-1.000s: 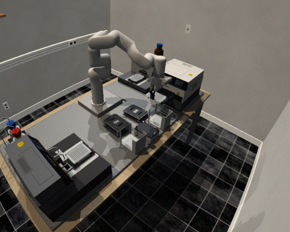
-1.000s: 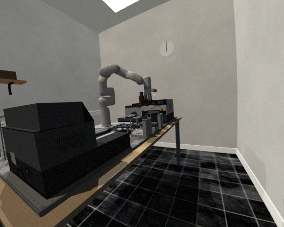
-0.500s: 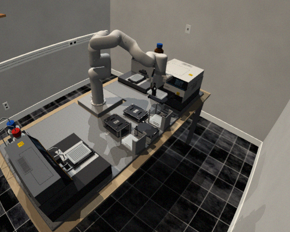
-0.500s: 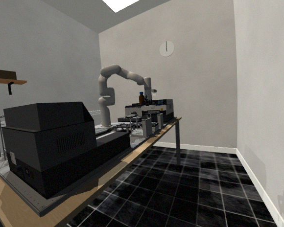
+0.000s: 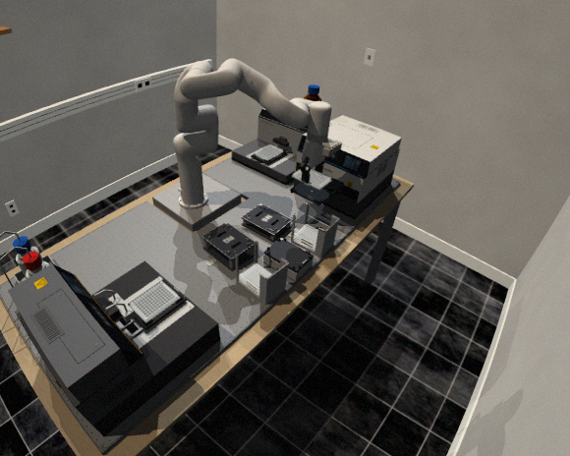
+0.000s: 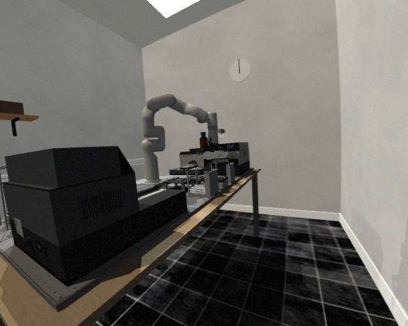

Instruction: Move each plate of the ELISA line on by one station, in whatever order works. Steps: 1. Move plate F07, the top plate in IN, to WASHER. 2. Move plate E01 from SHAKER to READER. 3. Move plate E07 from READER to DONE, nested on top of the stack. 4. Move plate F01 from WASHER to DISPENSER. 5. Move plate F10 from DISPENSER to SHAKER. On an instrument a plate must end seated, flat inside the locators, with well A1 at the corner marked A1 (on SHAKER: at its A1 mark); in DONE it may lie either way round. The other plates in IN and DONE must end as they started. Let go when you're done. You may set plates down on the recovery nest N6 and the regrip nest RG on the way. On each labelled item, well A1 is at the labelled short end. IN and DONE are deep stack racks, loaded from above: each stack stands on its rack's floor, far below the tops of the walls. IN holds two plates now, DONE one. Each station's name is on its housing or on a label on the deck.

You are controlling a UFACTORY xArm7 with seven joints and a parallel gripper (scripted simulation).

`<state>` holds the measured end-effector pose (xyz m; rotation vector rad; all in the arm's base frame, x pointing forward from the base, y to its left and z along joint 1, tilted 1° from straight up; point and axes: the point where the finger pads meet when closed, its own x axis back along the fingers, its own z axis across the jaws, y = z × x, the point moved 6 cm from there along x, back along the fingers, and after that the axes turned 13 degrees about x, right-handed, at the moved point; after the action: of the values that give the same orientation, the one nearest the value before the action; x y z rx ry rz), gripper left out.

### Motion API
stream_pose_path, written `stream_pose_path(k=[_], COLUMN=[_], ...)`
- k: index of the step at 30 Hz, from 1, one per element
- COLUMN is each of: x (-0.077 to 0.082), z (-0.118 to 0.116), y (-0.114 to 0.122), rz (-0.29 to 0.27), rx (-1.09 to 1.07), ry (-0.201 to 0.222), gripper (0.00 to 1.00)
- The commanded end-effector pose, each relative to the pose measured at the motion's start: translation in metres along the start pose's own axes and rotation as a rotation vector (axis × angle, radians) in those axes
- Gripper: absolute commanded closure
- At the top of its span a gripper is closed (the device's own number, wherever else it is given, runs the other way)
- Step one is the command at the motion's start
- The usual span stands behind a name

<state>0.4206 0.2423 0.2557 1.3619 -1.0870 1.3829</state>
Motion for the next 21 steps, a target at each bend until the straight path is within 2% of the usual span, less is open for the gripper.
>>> stream_pose_path(k=[1, 11, 21], x=[0.001, 0.001, 0.001], z=[-0.016, -0.042, -0.042], y=[0.001, 0.005, 0.005], rz=[0.003, 0.003, 0.003], rx=[0.000, 0.000, 0.000], ry=[0.000, 0.000, 0.000], gripper=[1.00, 1.00, 1.00])
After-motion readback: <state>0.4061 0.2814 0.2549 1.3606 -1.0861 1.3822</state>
